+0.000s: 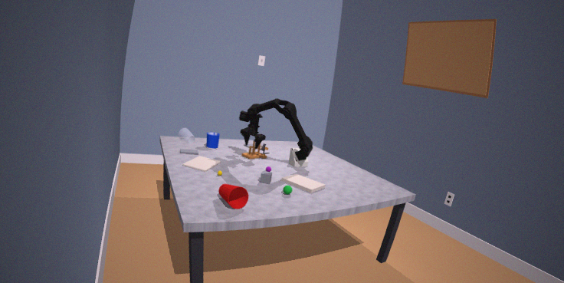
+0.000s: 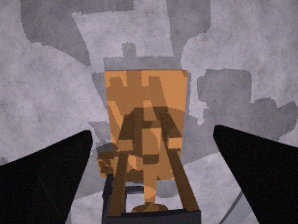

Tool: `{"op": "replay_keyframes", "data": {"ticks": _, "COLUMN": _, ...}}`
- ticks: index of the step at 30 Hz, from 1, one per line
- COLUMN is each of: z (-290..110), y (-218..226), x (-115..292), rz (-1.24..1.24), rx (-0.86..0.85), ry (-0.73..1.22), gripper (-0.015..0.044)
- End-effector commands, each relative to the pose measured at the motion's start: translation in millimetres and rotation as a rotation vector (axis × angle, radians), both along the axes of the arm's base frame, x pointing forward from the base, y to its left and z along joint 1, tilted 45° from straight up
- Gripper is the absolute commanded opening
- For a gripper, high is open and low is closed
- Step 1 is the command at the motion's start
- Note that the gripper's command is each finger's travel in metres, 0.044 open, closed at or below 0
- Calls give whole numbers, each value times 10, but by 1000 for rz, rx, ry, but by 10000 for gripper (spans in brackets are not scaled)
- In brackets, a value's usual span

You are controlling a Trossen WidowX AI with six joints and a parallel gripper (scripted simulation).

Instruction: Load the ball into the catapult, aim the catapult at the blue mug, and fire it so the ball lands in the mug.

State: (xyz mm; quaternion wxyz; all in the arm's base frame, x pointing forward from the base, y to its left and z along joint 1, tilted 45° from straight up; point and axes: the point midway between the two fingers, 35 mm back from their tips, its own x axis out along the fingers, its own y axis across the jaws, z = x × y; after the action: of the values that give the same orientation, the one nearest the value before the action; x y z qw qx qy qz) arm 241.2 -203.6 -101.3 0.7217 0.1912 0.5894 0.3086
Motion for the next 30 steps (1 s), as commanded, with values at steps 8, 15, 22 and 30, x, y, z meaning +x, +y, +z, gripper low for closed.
{"op": "replay_keyframes", "data": {"ticks": 8, "z": -139, "y": 152, "x": 11, "rz": -2, "rx": 9, "ry": 5, "gripper": 440}}
{"op": "replay_keyframes", "data": {"ticks": 15, "z": -218, "y": 232, "x": 20, "rz": -2, "rx": 10, "ry": 4, "gripper": 440}}
{"op": "replay_keyframes", "data": {"ticks": 22, "z": -255, "y": 273, "x": 23, "rz": -2, "rx": 10, "ry": 4, "gripper": 440}}
{"op": "replay_keyframes", "data": {"ticks": 30, "z": -239, "y": 239, "x": 33, "rz": 1, "rx": 3, "ry": 0, "gripper": 230}}
